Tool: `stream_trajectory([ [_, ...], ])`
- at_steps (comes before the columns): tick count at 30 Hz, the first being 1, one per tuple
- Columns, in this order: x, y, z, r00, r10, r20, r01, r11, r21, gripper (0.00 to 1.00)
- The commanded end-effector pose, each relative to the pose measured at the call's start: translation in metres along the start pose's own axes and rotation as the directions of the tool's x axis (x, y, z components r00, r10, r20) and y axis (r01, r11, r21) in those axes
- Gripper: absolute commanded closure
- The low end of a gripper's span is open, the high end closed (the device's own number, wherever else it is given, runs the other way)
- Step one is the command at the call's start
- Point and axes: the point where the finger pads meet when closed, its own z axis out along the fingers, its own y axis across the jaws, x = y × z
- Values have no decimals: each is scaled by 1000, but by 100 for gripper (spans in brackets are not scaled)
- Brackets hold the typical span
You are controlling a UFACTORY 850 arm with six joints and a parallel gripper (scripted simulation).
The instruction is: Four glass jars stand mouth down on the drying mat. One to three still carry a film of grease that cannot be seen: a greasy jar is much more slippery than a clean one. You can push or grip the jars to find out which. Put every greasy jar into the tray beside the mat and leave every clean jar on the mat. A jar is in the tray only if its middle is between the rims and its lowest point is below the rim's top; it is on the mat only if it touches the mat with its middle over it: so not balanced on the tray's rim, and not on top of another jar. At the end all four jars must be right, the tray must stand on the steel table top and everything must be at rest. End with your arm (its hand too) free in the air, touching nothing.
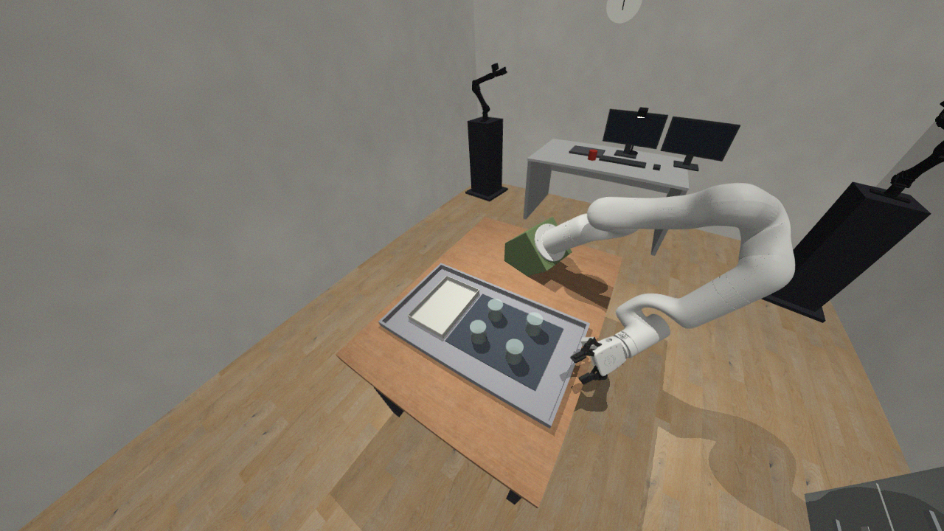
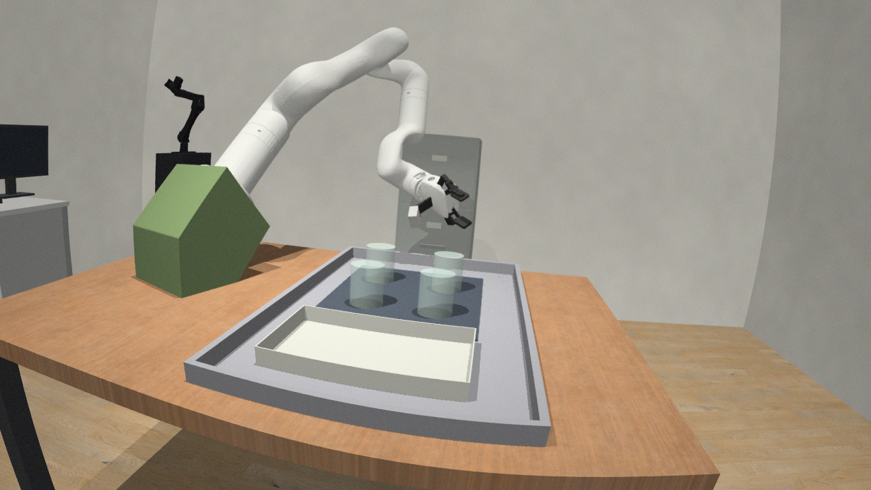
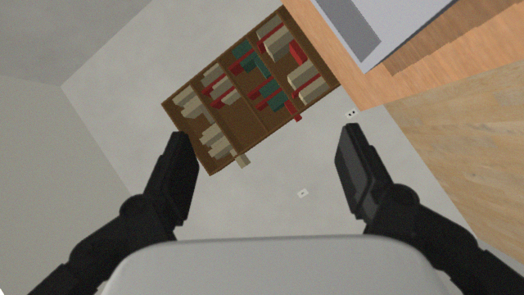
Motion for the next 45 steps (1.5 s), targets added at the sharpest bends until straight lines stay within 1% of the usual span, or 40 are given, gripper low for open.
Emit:
stream_trajectory([
  [1, -1, 0, 0, 1000, 1, 1, -1, 1000, 0, 0],
  [34, -1, 0, 0, 1000, 1, 1, -1, 1000, 0, 0],
  [45, 51, -52, 6, 996, 30, -83, -26, 998, 50, 0],
])
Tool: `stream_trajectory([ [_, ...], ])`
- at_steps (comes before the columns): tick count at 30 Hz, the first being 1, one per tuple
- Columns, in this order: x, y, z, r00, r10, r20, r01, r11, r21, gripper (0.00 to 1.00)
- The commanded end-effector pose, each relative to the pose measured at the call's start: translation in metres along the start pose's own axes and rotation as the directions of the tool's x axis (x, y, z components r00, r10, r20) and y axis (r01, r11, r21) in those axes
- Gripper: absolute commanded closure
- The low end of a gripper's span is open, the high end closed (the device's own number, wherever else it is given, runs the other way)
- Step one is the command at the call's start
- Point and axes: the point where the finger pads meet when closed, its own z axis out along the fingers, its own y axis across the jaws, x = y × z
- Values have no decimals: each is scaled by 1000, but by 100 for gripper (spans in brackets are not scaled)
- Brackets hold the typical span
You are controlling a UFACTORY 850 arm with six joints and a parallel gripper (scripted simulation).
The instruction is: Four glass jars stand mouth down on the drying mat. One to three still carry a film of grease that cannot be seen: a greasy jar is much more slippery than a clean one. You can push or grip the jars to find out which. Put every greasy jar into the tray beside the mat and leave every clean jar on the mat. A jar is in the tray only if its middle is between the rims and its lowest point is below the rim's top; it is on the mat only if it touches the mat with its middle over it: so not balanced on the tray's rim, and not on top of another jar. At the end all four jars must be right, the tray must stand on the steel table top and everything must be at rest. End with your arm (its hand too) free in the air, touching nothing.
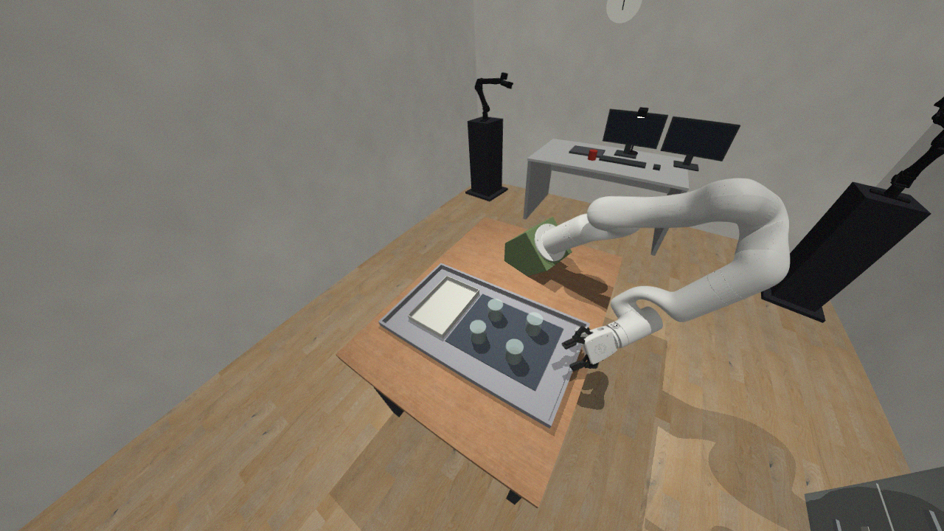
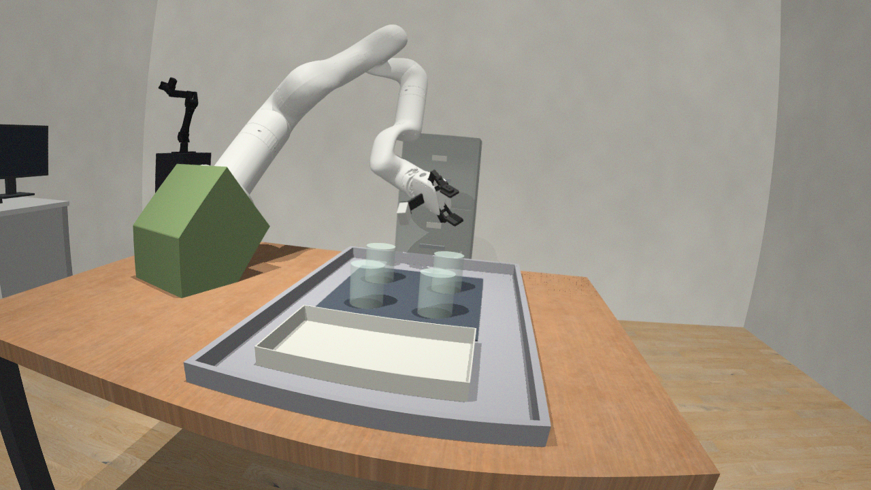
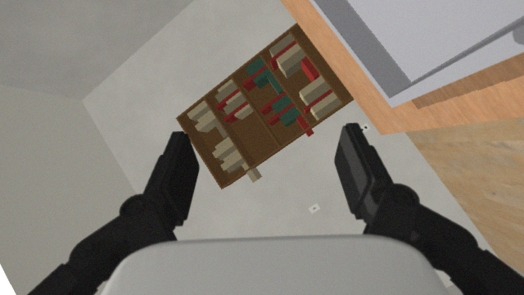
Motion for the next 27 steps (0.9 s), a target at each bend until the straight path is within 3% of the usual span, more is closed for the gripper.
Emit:
stream_trajectory([
  [1, 21, -23, 4, 999, 13, -35, -12, 1000, 20, 0],
  [27, 122, -127, 25, 977, 78, -198, -54, 991, 122, 0],
])
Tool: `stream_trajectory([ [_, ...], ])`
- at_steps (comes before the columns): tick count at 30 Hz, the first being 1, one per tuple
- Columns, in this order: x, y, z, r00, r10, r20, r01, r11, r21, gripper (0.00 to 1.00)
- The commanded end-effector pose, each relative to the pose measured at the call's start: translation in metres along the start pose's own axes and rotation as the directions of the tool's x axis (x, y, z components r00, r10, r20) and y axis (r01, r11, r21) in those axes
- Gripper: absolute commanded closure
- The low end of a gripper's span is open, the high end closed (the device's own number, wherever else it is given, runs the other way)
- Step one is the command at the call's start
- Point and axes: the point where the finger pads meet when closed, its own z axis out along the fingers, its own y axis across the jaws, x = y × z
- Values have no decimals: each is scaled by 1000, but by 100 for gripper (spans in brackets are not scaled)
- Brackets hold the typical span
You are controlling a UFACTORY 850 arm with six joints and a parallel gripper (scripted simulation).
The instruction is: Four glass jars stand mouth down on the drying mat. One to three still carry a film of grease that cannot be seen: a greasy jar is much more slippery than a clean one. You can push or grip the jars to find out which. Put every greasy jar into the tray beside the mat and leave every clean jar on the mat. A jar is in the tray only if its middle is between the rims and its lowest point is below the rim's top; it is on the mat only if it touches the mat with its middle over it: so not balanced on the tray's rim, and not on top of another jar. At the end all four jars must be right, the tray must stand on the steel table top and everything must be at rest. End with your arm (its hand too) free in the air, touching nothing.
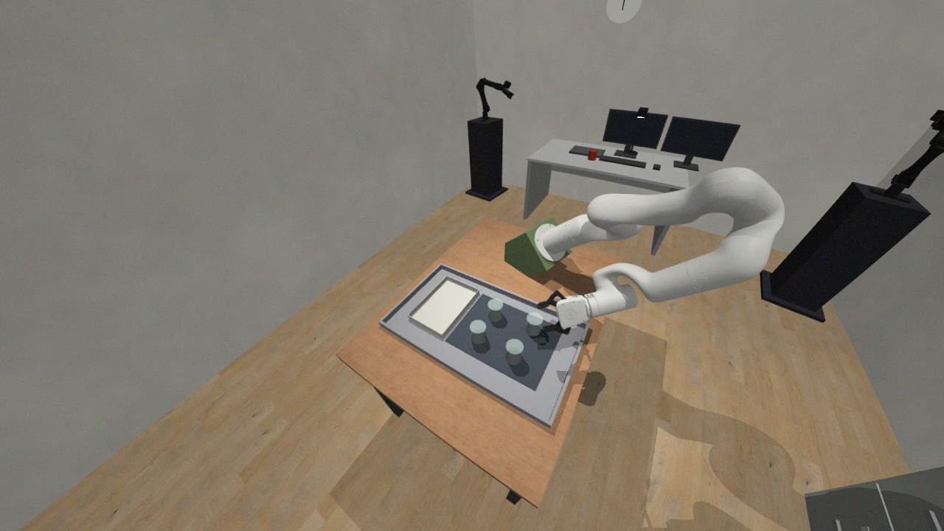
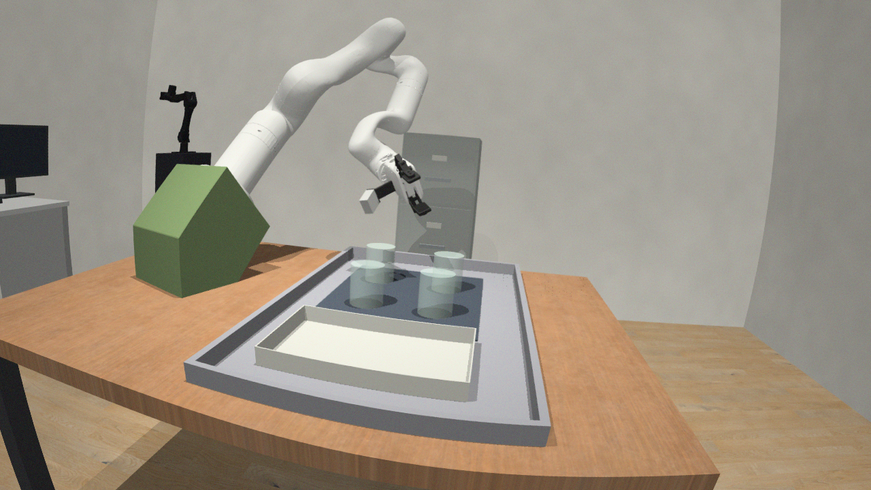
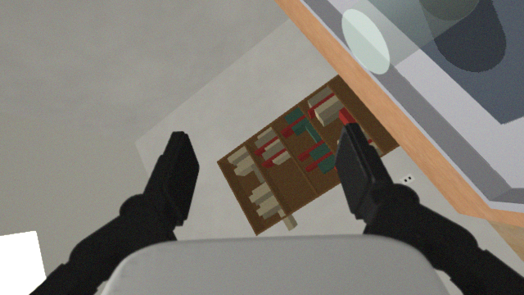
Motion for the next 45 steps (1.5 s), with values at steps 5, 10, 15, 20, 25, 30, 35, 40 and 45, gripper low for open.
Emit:
stream_trajectory([
  [5, 32, -40, 19, 998, 21, -61, -19, 999, 36, 0],
  [10, 53, -64, 30, 994, 35, -99, -30, 998, 58, 0],
  [15, 65, -79, 37, 992, 44, -121, -36, 997, 72, 0],
  [20, 85, -103, 48, 986, 59, -158, -45, 994, 96, 0],
  [25, 79, -98, 47, 958, 184, -219, -151, 976, 157, 0],
  [30, 79, -98, 47, 958, 184, -219, -151, 976, 157, 0],
  [35, 76, -97, 49, 914, 305, -268, -252, 944, 214, 0],
  [40, 76, -97, 49, 914, 305, -268, -252, 944, 214, 0],
  [45, 73, -96, 52, 856, 417, -305, -340, 899, 276, 0],
])
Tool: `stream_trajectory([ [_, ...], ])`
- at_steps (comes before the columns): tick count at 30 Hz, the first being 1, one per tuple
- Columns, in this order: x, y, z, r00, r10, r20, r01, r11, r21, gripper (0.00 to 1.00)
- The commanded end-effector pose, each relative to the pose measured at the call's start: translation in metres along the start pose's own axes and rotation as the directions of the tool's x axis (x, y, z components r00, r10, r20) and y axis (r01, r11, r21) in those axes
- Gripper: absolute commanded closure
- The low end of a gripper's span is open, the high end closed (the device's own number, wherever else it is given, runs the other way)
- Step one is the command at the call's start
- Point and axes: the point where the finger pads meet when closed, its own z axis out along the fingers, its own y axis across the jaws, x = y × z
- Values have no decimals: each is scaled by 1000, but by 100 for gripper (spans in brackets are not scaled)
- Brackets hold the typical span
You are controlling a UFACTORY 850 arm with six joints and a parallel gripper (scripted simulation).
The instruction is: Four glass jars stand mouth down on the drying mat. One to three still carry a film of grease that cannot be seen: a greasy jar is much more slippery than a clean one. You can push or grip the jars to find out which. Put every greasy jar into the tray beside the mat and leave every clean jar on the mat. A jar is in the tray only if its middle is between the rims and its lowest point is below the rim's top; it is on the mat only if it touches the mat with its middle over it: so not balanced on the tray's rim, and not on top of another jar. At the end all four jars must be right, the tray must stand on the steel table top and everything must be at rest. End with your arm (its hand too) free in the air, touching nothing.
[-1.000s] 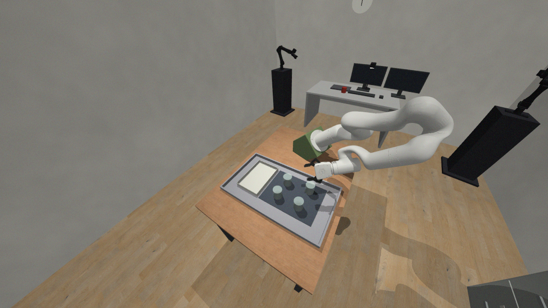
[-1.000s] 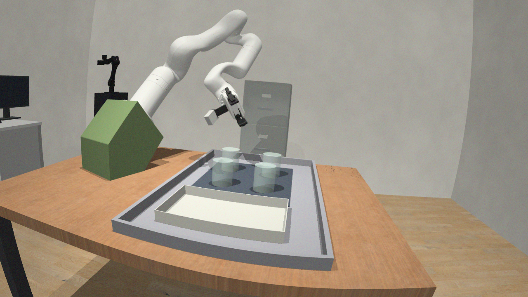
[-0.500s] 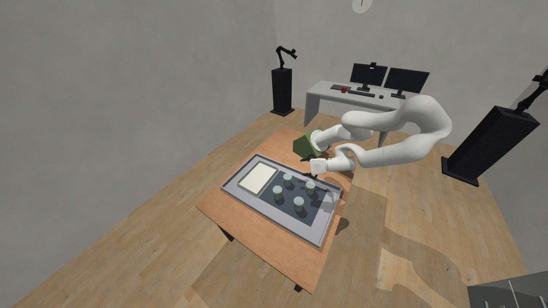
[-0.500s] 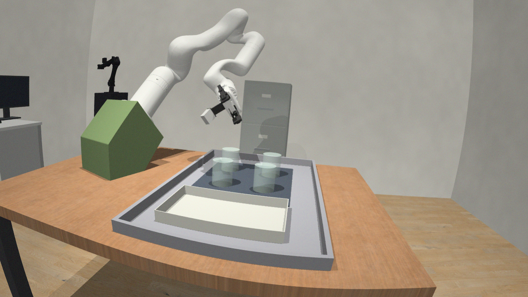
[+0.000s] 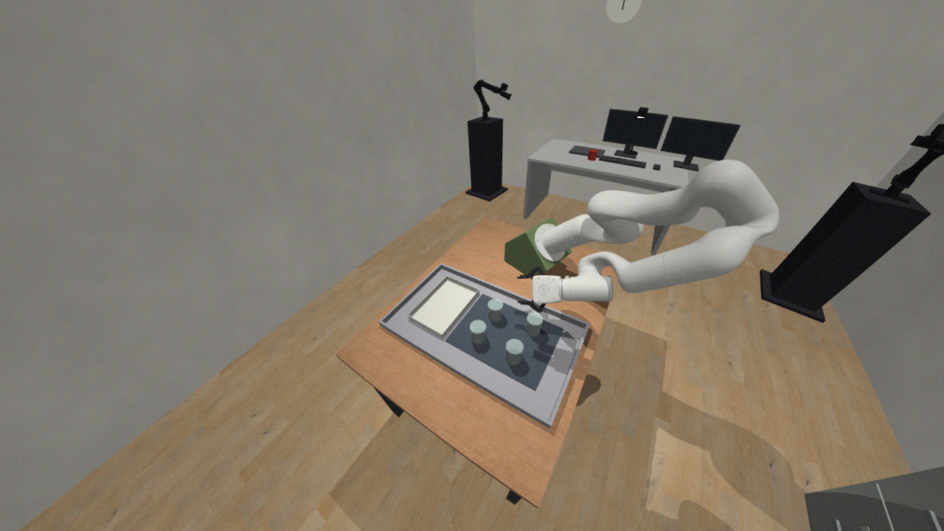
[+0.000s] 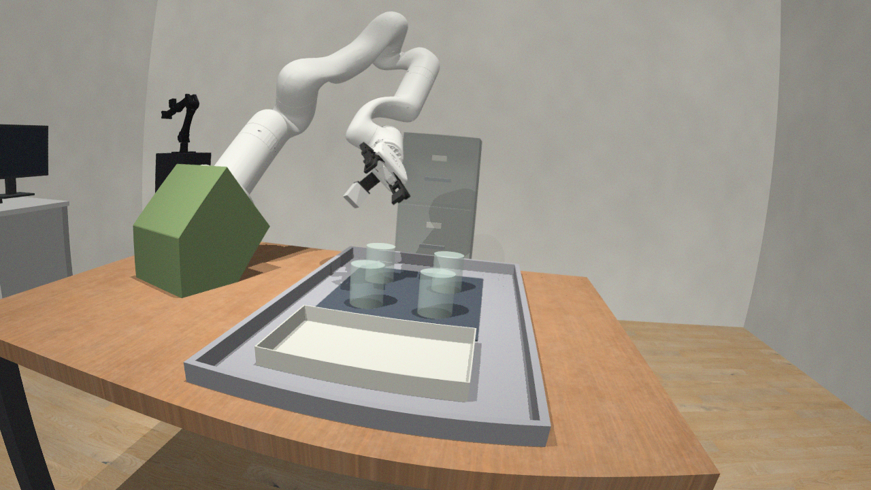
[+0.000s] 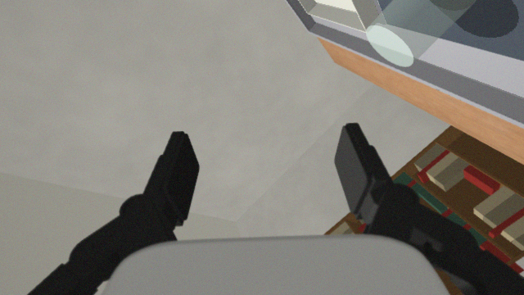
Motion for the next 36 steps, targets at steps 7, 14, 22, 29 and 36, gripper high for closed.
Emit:
stream_trajectory([
  [7, -5, 3, 3, 978, 179, -109, -172, 983, 71, 0],
  [14, -5, 3, 3, 978, 179, -109, -172, 983, 71, 0],
  [22, -9, 5, 4, 942, 291, -166, -275, 955, 115, 0],
  [29, -12, 7, 6, 887, 406, -219, -375, 911, 170, 0],
  [36, -15, 9, 7, 821, 509, -258, -462, 858, 222, 0],
])
